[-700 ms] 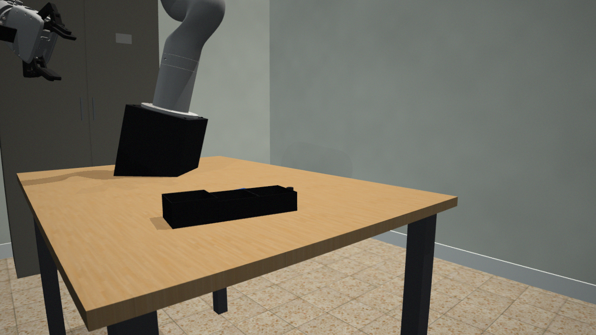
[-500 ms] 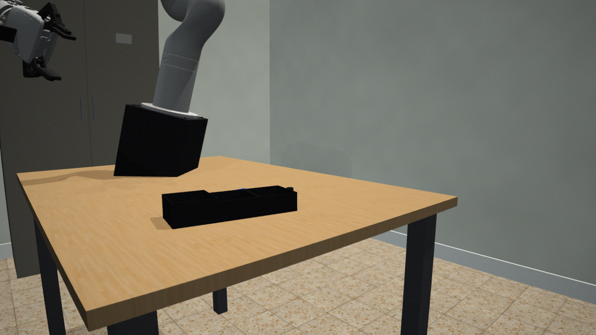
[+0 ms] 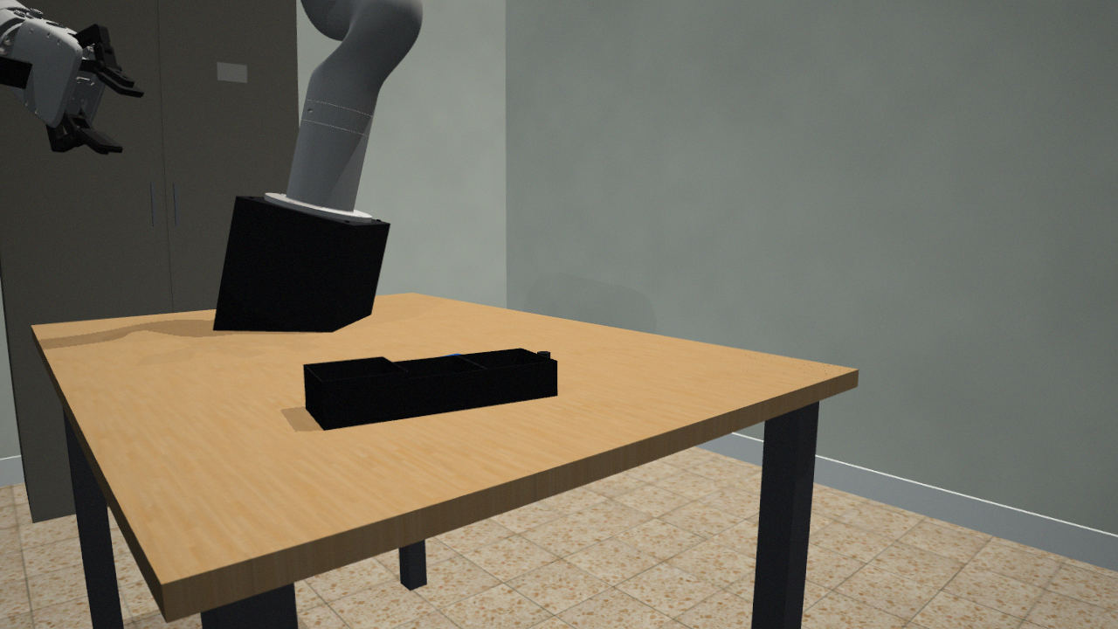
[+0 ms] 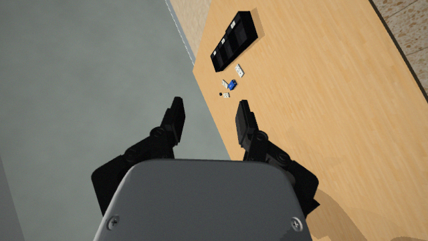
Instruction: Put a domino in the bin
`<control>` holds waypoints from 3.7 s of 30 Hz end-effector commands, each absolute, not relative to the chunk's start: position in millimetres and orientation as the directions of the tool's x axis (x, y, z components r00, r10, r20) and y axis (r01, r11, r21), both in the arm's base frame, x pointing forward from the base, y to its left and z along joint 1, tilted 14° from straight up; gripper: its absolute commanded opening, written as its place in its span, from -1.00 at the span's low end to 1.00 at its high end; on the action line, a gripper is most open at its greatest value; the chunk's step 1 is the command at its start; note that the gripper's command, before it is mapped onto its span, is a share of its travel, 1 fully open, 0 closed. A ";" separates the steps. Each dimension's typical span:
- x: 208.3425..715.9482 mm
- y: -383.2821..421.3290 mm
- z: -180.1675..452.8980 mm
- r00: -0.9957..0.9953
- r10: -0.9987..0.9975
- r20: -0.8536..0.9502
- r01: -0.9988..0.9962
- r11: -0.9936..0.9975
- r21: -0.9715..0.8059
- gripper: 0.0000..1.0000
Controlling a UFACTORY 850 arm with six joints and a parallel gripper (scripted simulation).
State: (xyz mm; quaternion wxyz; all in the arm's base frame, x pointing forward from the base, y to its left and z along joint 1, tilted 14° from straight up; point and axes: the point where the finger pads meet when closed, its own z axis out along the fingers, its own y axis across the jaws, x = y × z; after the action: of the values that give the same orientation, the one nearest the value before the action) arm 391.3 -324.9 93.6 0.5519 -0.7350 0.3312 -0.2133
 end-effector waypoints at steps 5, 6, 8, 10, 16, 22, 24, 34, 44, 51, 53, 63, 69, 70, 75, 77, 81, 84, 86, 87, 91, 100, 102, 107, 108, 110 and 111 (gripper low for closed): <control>400.1 -312.2 30.7 0.689 -0.722 -0.052 -0.251 -0.171 -0.953 -0.85; 401.2 -310.5 22.6 0.689 -0.722 -0.052 -0.251 -0.171 -0.953 -0.85; 403.1 -307.7 8.7 0.689 -0.722 -0.052 -0.251 -0.171 -0.953 -0.85; 403.1 -307.7 8.7 0.689 -0.722 -0.052 -0.251 -0.171 -0.953 -0.85; 414.3 -286.2 13.1 0.748 -0.661 -0.060 -0.291 -0.246 -0.924 -0.85; 428.1 -262.1 15.9 0.791 -0.608 -0.064 -0.314 -0.314 -0.896 -0.85; 435.4 -247.1 17.0 0.799 -0.597 -0.066 -0.317 -0.327 -0.890 -0.85; 448.7 -215.1 19.7 0.843 -0.534 -0.069 -0.330 -0.411 -0.850 -0.85; 465.3 -160.8 25.7 0.912 -0.406 -0.065 -0.312 -0.579 -0.754 -0.85; 472.9 -126.9 30.7 0.938 -0.342 -0.058 -0.283 -0.657 -0.698 -0.85; 473.0 -126.9 30.8 0.938 -0.342 -0.058 -0.283 -0.657 -0.698 -0.85; 480.9 -75.0 41.3 0.976 -0.216 -0.029 -0.193 -0.794 -0.576 -0.85; 483.7 -46.1 48.8 0.988 -0.153 -0.008 -0.136 -0.849 -0.511 -0.85; 483.7 -46.1 48.8 0.988 -0.153 -0.008 -0.136 -0.849 -0.511 -0.85; 485.3 -20.3 56.7 0.996 -0.089 0.018 -0.072 -0.893 -0.444 -0.85; 485.6 -12.4 59.5 0.998 -0.058 0.034 -0.039 -0.911 -0.411 -0.85; 486.2 3.3 65.1 0.998 -0.025 0.049 -0.005 -0.927 -0.375 -0.85; 486.3 20.6 71.9 0.996 0.039 0.085 0.063 -0.950 -0.307 -0.85; 486.4 30.4 75.8 0.996 0.039 0.085 0.063 -0.950 -0.307 -0.85; 486.4 30.4 75.8 0.996 0.039 0.085 0.063 -0.950 -0.307 -0.85; 485.8 53.3 86.0 0.987 0.104 0.125 0.132 -0.962 -0.238 -0.85; 484.2 81.3 99.6 0.971 0.169 0.170 0.198 -0.965 -0.171 -0.85; 484.2 81.3 99.6 0.971 0.169 0.170 0.198 -0.965 -0.171 -0.85; 484.2 81.3 99.6 0.971 0.169 0.170 0.198 -0.965 -0.171 -0.85; 484.2 81.3 99.6 0.971 0.169 0.170 0.198 -0.965 -0.171 -0.85; 484.3 81.3 99.6 0.971 0.169 0.170 0.198 -0.965 -0.171 -0.85; 484.2 81.3 99.6 0.971 0.169 0.170 0.198 -0.965 -0.171 -0.85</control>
State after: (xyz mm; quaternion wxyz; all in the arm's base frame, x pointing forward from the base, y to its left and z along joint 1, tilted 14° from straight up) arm 483.5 80.8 98.7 0.0944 -0.9883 -0.0923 -0.0763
